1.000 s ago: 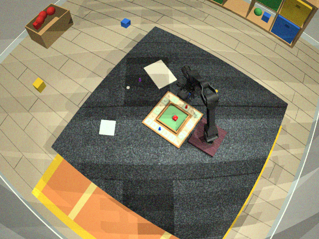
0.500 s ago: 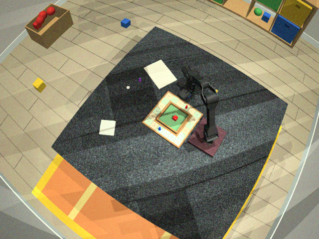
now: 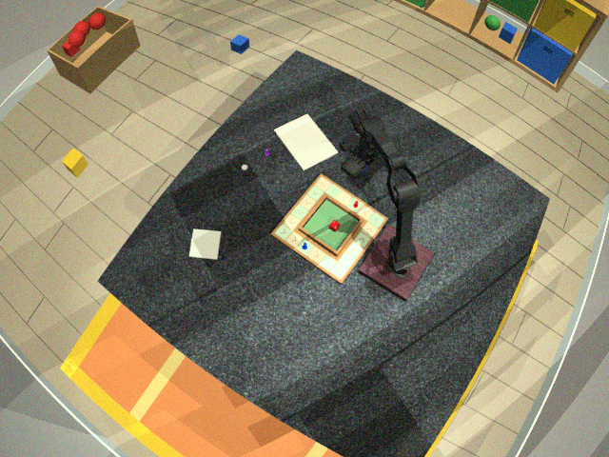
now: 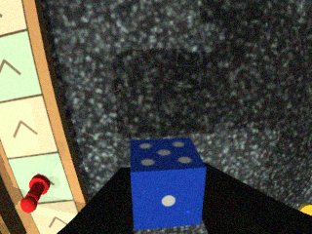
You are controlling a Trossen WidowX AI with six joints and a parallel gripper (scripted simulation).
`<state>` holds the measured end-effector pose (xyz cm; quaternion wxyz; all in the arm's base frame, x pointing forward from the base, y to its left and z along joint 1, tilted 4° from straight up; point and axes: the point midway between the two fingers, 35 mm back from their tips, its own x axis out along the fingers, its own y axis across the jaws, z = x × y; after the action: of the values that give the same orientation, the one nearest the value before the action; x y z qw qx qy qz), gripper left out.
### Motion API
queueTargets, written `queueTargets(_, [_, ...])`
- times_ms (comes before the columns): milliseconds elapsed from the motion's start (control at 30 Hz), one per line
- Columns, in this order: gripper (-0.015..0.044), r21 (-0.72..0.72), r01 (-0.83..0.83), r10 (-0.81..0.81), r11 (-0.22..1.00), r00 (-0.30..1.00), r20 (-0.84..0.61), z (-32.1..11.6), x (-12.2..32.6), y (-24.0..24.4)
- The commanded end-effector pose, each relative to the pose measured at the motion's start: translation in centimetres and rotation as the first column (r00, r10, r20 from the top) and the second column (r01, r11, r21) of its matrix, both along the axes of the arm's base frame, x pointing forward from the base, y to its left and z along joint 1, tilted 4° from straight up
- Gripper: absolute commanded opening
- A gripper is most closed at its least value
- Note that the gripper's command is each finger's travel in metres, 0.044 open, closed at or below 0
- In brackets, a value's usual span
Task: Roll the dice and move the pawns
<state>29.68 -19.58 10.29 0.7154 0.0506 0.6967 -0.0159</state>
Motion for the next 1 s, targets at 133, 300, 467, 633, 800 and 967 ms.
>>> queueTargets(133, [0.0000,-0.006,-0.005,0.005,1.000,1.000,0.004,3.6,-0.5,-0.1])
queueTargets(300, [0.0000,-0.006,-0.013,0.013,1.000,1.000,0.004,3.5,-0.2,0.7])
queueTargets(467, [0.0000,-0.005,-0.039,0.039,0.999,0.999,0.006,3.0,0.7,3.7])
queueTargets(633, [0.0000,-0.004,-0.066,0.066,0.998,0.998,0.008,2.4,1.3,6.7])
queueTargets(800, [0.0000,-0.002,-0.092,0.092,0.996,0.996,0.010,1.9,1.6,9.7])
queueTargets(967, [0.0000,0.000,-0.118,0.118,0.993,0.993,0.012,1.3,1.6,12.6])
